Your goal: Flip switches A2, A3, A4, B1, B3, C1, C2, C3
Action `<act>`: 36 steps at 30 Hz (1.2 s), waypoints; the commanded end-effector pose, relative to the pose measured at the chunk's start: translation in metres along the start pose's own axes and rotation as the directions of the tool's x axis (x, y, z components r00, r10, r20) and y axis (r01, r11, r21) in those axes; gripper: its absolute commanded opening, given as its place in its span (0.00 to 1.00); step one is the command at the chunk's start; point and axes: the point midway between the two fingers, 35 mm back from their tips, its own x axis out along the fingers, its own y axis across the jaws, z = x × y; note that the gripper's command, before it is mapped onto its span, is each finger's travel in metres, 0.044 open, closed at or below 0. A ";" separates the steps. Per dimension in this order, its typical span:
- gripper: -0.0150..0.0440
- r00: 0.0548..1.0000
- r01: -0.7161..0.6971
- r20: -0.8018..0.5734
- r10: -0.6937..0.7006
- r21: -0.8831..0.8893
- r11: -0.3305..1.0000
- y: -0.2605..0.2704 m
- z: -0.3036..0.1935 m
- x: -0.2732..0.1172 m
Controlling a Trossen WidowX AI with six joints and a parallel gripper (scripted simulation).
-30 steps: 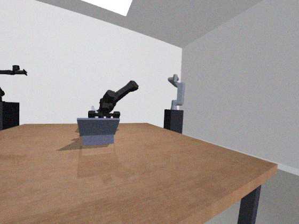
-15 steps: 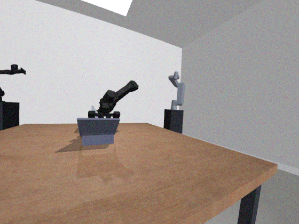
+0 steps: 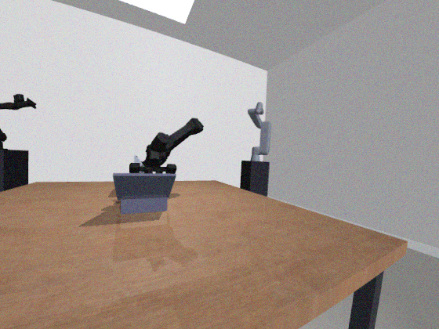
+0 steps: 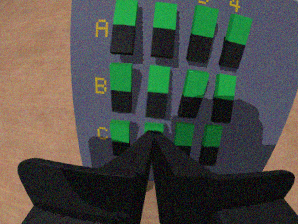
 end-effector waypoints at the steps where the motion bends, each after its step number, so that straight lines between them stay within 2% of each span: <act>1: 0.25 1.000 0.002 0.003 -0.002 0.001 1.000 0.000 0.001 0.001; 21: 0.25 1.000 0.002 0.003 -0.002 0.001 1.000 0.000 0.001 0.003; 30: 0.25 1.000 0.006 0.026 -0.006 0.001 1.000 -0.001 -0.001 -0.060; 36: 0.25 1.000 0.005 0.028 -0.005 0.001 1.000 -0.001 -0.001 -0.062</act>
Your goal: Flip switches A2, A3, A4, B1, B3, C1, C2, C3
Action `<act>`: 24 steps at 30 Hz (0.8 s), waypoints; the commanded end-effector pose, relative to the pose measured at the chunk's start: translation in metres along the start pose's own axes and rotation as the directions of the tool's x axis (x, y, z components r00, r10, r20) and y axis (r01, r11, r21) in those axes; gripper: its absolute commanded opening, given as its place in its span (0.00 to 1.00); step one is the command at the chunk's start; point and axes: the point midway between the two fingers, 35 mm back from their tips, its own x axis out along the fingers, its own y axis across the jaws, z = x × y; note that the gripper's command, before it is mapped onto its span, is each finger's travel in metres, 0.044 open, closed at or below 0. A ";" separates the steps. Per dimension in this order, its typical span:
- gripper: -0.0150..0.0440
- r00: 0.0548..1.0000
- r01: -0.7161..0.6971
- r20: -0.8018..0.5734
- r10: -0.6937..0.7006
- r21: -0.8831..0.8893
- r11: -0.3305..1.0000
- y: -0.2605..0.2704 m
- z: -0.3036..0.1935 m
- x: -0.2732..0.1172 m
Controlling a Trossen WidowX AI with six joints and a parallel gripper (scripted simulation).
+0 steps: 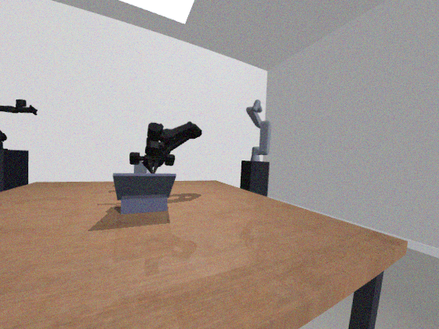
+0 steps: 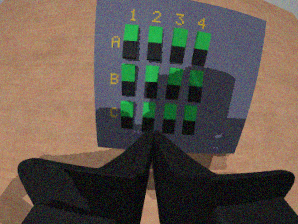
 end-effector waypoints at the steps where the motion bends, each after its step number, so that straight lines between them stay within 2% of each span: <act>1: 0.25 1.000 -0.007 0.004 0.007 -0.004 1.000 0.001 -0.001 -0.006; 6: 0.25 1.000 -0.006 0.004 0.006 -0.004 1.000 -0.022 -0.018 -0.006; 10: 0.25 1.000 -0.003 0.005 0.003 -0.005 1.000 -0.024 -0.019 -0.002; 16: 0.25 1.000 -0.007 0.030 0.007 -0.004 1.000 -0.022 -0.020 0.028; 24: 0.25 0.999 -0.008 0.031 0.008 -0.003 1.000 -0.022 -0.020 0.031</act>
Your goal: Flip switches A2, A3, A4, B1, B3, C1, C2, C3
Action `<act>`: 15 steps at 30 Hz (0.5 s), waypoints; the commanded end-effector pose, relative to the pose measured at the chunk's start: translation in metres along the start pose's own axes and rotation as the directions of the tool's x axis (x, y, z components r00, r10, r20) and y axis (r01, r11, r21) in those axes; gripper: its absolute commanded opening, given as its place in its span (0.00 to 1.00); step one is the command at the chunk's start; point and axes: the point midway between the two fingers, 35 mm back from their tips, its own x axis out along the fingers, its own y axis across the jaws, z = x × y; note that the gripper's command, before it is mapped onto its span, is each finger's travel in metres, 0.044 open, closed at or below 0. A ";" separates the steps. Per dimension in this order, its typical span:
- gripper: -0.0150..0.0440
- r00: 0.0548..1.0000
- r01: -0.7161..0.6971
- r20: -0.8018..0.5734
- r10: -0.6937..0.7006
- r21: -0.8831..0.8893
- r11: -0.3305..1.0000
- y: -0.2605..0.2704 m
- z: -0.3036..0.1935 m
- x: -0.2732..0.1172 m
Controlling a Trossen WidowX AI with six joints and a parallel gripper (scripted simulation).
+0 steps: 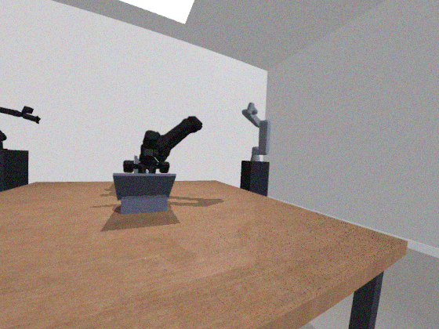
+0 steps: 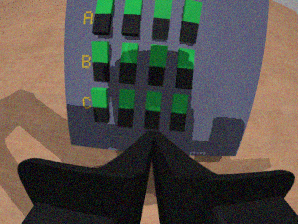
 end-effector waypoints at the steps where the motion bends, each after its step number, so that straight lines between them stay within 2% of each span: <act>1: 0.25 1.000 0.001 0.005 -0.001 0.004 1.000 0.000 -0.001 0.006; 15: 0.25 1.000 0.001 0.004 -0.001 0.004 1.000 0.000 -0.001 0.023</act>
